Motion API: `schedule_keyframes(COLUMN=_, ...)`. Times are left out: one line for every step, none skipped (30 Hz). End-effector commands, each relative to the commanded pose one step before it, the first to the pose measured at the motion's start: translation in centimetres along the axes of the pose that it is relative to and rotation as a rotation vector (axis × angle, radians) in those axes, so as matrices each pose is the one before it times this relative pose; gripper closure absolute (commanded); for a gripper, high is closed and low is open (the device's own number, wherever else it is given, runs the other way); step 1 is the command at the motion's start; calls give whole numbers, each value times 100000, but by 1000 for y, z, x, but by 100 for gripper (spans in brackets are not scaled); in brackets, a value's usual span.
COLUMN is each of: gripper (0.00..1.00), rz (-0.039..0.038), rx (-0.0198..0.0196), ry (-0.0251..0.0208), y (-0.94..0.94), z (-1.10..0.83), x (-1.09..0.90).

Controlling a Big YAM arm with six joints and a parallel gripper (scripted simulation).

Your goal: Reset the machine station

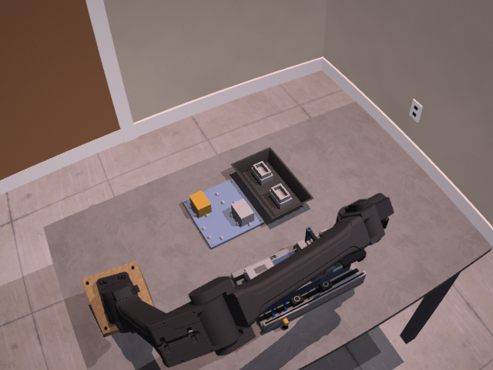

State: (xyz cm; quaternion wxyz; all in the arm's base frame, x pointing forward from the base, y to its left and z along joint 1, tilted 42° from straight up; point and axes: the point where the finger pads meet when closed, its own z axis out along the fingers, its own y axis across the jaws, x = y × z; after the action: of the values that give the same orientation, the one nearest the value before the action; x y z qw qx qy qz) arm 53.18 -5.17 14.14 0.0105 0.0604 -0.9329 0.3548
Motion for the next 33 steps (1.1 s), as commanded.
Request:
schedule_keyframes(gripper=100, rz=3090, rx=204, ry=-3632, y=-1647, z=-1135, x=-1678)
schedule_keyframes(gripper=100, rz=-14, rx=0, ry=-7, y=8, z=-5, x=-2)
schedule_keyframes(gripper=100, rz=-12, rx=0, ry=-6, y=7, z=-4, x=-1)
schedule_keyframes(gripper=100, rz=-10, rx=0, ry=-5, y=6, z=-3, x=-1)
schedule_keyframes(gripper=100, rz=-9, rx=0, ry=-4, y=5, z=-3, x=-1)
schedule_keyframes(gripper=100, rz=-8, rx=0, ry=-4, y=4, z=-2, x=-1)
schedule_keyframes(gripper=100, rz=0, rx=0, ry=0, y=0, z=0, x=0)
schedule_keyframes(gripper=100, rz=0, rx=0, ry=0, y=0, z=0, x=0)
schedule_keyframes(gripper=100, rz=-6, rx=0, ry=-3, y=3, z=-2, x=-1)
schedule_keyframes(gripper=100, rz=-5, rx=0, ry=-3, y=3, z=-2, x=-1)
schedule_keyframes(gripper=100, rz=-5, rx=0, ry=-2, y=3, z=-1, x=-1)
schedule_keyframes(gripper=100, rz=-4, rx=0, ry=-2, y=2, z=-1, x=0)
schedule_keyframes(gripper=100, rz=-3, rx=0, ry=-2, y=2, z=-1, x=0)
schedule_keyframes(gripper=100, rz=-3, rx=0, ry=-1, y=1, z=-1, x=0)
schedule_keyframes(gripper=100, rz=-3, rx=0, ry=1, y=0, z=0, x=-1)
schedule_keyframes(gripper=100, rz=-4, rx=0, ry=5, y=-2, z=2, x=-1)
schedule_keyframes(gripper=100, rz=-6, rx=0, ry=11, y=-5, z=4, x=-1)
schedule_keyframes(gripper=100, rz=-9, rx=0, ry=18, y=-9, z=8, x=0)
schedule_keyframes(gripper=100, rz=-7, rx=0, ry=26, y=-12, z=11, x=0)
schedule_keyframes(gripper=100, rz=-3, rx=0, ry=35, y=-14, z=15, x=1)
schedule_keyframes(gripper=100, rz=0, rx=0, ry=43, y=-16, z=18, x=2)
schedule_keyframes(gripper=100, rz=2, rx=0, ry=49, y=-18, z=21, x=3)
schedule_keyframes(gripper=100, rz=4, rx=0, ry=52, y=-18, z=22, x=4)
schedule_keyframes(gripper=100, rz=0, rx=0, ry=0, y=0, z=0, x=0)
schedule_keyframes(gripper=100, rz=0, rx=0, ry=0, y=0, z=0, x=0)
schedule_keyframes(gripper=100, rz=5, rx=0, ry=54, y=-17, z=23, x=4)
schedule_keyframes(gripper=100, rz=6, rx=0, ry=52, y=-15, z=22, x=5)
schedule_keyframes(gripper=100, rz=8, rx=0, ry=48, y=-13, z=20, x=5)
schedule_keyframes(gripper=100, rz=11, rx=0, ry=43, y=-10, z=18, x=5)
schedule_keyframes(gripper=100, rz=15, rx=0, ry=36, y=-8, z=15, x=5)
schedule_keyframes(gripper=100, rz=17, rx=0, ry=30, y=-7, z=12, x=4)
schedule_keyframes(gripper=100, rz=17, rx=0, ry=24, y=-7, z=10, x=4)
schedule_keyframes(gripper=100, rz=17, rx=0, ry=18, y=-7, z=7, x=3)
